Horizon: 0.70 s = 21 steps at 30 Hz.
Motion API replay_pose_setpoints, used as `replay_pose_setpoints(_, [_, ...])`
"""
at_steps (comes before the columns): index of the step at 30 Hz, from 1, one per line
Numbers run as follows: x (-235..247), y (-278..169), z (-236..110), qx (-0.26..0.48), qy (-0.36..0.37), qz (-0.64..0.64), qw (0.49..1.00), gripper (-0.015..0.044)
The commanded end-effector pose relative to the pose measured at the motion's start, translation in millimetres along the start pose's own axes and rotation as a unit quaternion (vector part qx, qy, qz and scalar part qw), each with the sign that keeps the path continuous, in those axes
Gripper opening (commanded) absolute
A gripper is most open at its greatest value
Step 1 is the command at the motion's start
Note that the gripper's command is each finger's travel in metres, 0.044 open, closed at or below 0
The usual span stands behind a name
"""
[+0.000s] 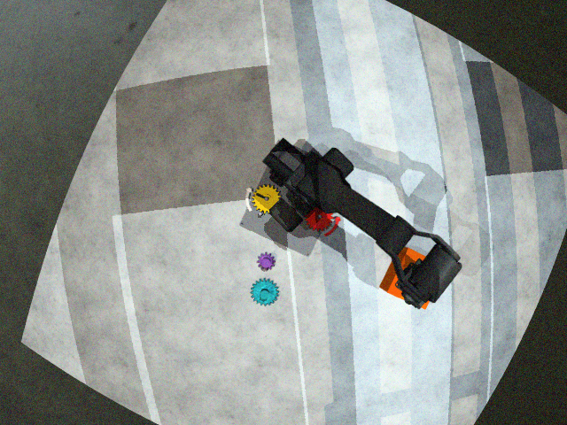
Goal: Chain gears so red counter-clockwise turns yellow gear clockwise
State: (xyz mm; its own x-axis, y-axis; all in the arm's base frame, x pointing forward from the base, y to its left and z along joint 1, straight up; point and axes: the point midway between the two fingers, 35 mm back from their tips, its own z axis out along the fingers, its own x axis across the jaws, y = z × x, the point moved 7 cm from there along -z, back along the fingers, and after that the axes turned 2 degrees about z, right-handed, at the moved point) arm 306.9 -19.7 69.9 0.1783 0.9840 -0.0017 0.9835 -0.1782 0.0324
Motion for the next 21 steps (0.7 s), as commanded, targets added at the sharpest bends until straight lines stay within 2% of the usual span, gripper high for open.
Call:
replay_pose_setpoints(1, [-0.4,-0.5,1.2,0.000,0.000,-0.039,0.999,0.0000])
replay_pose_setpoints(9, [-1.0,0.6,3.1,0.000,0.000,-0.062,0.998,0.0000])
replay_pose_setpoints(20, [0.3,-0.1,6.1,0.000,0.000,0.015,1.000,0.0000])
replay_pose_setpoints(21, [0.2,0.1,5.5,0.000,0.000,0.015,1.000,0.0026])
